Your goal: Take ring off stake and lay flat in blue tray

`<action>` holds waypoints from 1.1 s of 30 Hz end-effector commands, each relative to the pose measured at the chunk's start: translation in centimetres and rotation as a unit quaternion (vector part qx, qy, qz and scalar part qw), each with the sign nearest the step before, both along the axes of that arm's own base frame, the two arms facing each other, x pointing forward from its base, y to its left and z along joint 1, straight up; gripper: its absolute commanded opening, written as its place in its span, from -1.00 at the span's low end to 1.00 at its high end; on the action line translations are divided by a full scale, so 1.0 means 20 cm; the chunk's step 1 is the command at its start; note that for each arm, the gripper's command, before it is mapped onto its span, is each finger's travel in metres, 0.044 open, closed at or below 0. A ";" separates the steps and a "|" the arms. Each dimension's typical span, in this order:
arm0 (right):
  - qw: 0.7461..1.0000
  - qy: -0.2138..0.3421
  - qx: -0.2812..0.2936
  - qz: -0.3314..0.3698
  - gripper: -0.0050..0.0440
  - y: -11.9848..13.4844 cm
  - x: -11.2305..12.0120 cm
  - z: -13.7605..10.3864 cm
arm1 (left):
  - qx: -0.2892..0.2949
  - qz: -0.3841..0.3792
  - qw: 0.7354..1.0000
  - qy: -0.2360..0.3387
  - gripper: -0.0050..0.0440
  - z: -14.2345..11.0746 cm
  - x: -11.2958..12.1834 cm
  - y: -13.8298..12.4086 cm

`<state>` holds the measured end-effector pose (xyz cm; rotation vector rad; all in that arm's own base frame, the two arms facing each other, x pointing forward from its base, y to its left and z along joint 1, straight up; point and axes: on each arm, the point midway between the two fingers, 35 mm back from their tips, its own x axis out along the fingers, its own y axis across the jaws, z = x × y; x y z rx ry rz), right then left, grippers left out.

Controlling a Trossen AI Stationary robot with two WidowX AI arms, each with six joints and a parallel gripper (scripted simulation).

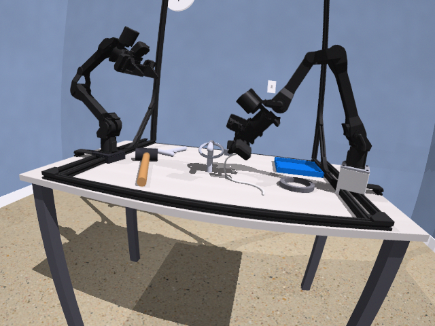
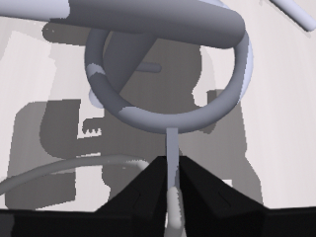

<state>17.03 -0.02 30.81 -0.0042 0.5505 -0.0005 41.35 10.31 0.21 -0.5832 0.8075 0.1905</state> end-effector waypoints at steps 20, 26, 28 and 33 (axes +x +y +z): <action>1.000 0.002 0.002 0.000 0.84 0.00 0.00 0.00 | 0.001 0.001 1.000 -0.005 -0.80 0.04 0.01 0.00; 1.000 0.002 0.002 0.000 0.84 0.00 0.00 0.00 | -0.004 0.001 1.000 -0.008 -0.80 0.05 0.01 0.01; 1.000 0.002 0.002 0.000 0.84 0.00 0.00 0.00 | -0.012 0.001 1.000 -0.013 -0.80 0.05 0.00 0.02; 1.000 0.002 0.002 0.000 0.84 0.00 0.00 0.00 | -0.021 0.001 1.000 -0.019 -0.80 0.06 -0.01 0.02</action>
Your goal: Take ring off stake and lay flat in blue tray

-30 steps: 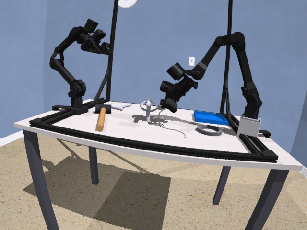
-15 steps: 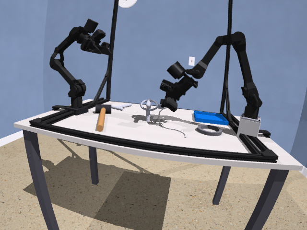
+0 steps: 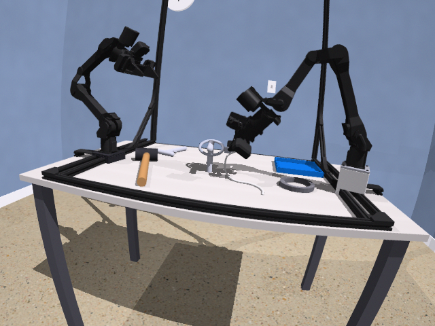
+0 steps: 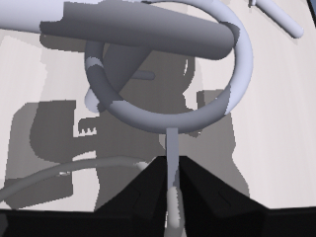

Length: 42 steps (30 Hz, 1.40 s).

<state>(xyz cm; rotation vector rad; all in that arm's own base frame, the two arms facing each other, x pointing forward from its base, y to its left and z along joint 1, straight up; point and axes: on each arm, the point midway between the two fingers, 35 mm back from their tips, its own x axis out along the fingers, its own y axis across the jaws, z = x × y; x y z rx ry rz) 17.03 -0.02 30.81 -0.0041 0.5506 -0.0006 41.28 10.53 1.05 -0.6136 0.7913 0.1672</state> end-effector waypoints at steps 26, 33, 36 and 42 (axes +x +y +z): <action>1.000 0.002 0.002 0.000 0.84 0.00 0.00 0.00 | -0.045 0.003 0.998 -0.032 -0.80 0.02 -0.03 0.07; 1.000 0.002 0.002 0.000 0.84 0.00 0.00 0.00 | -0.063 0.003 0.997 -0.044 -0.80 0.00 -0.05 0.09; 1.000 0.002 0.002 0.000 0.84 0.00 0.00 0.00 | -0.064 0.003 0.997 -0.044 -0.80 0.00 -0.05 0.09; 1.000 0.002 0.002 0.000 0.84 0.00 0.00 0.00 | -0.078 0.003 0.996 -0.053 -0.80 0.00 -0.06 0.11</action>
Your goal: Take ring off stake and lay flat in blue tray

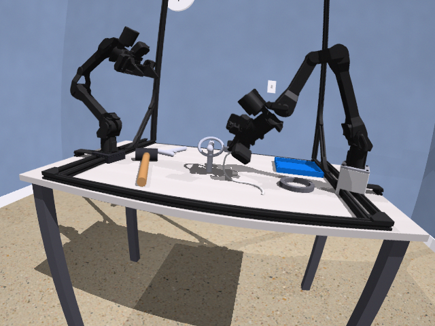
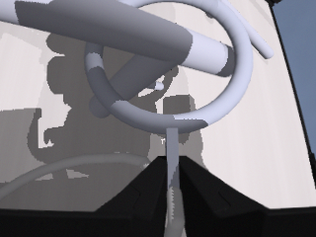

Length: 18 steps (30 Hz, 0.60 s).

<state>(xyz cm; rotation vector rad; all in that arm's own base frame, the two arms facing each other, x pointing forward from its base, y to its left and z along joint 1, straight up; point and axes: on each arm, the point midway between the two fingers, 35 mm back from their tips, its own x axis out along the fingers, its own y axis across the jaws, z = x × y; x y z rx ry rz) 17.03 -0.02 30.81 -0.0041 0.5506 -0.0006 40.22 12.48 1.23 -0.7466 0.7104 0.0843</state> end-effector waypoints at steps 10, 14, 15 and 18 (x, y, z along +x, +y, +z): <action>1.000 0.002 0.002 0.000 0.84 0.00 0.00 0.00 | -0.025 0.002 1.000 -0.013 -0.80 -0.03 -0.02 0.04; 1.000 0.002 0.002 0.000 0.84 0.00 0.00 0.00 | -0.030 0.002 0.999 -0.016 -0.80 -0.03 -0.03 0.04; 1.000 0.002 0.002 0.000 0.84 0.00 0.00 0.00 | -0.033 0.002 0.999 -0.018 -0.80 -0.04 -0.03 0.05; 1.000 0.002 0.002 0.000 0.84 0.00 0.00 0.00 | -0.040 0.002 0.999 -0.022 -0.80 -0.04 -0.03 0.05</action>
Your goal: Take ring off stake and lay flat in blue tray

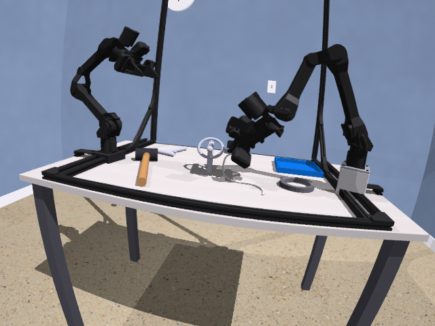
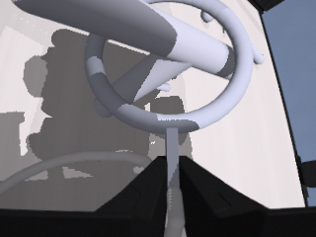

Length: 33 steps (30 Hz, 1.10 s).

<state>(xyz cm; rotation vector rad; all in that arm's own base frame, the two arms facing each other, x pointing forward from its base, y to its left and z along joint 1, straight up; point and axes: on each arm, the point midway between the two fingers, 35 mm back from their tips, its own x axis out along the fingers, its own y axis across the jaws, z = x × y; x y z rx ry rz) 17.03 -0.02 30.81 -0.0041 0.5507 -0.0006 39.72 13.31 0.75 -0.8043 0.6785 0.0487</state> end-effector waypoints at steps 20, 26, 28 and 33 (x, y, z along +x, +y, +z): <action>1.000 0.002 0.002 0.000 0.84 0.00 0.00 0.00 | -0.049 0.001 0.998 -0.028 -0.80 -0.04 -0.04 0.06; 1.000 0.002 0.002 0.000 0.84 0.00 0.00 0.00 | -0.061 0.001 0.998 -0.035 -0.80 -0.05 -0.05 0.08; 1.000 0.002 0.002 0.000 0.84 0.00 0.00 0.00 | -0.064 0.001 0.997 -0.037 -0.80 -0.05 -0.05 0.08; 1.000 0.002 0.002 0.000 0.84 0.00 0.00 0.00 | -0.076 0.001 0.996 -0.044 -0.80 -0.06 -0.06 0.10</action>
